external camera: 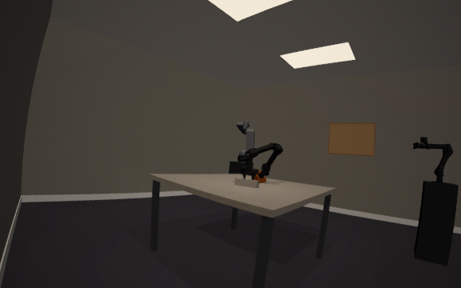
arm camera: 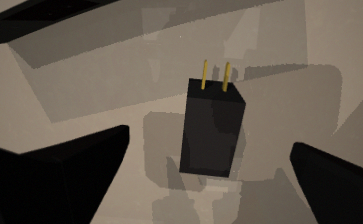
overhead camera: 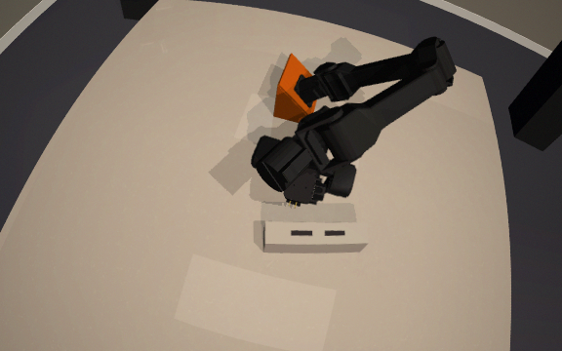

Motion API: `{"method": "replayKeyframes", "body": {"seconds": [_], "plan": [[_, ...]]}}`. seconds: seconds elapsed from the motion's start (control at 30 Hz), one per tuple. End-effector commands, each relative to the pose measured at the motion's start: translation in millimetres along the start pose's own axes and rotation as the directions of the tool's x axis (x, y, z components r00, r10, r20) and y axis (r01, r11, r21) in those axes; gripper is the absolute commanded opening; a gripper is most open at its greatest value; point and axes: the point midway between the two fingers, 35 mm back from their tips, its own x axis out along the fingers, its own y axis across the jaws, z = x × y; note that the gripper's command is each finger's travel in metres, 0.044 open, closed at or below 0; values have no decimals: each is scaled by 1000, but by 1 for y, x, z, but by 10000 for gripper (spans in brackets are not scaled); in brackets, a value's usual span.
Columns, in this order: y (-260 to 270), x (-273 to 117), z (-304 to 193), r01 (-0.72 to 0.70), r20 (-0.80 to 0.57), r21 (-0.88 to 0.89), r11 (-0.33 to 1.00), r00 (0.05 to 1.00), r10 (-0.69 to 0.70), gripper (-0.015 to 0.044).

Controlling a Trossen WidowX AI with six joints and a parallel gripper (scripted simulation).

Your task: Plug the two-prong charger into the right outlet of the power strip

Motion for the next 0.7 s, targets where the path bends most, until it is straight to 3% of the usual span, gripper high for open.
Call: {"method": "replayKeyframes", "body": {"seconds": [0.0, 0.67], "plan": [[0, 9, -2, -6, -10, 10, 1000, 1000, 7, 440], [1, 36, -1, -10, -10, 9, 1000, 1000, 10, 440]]}}
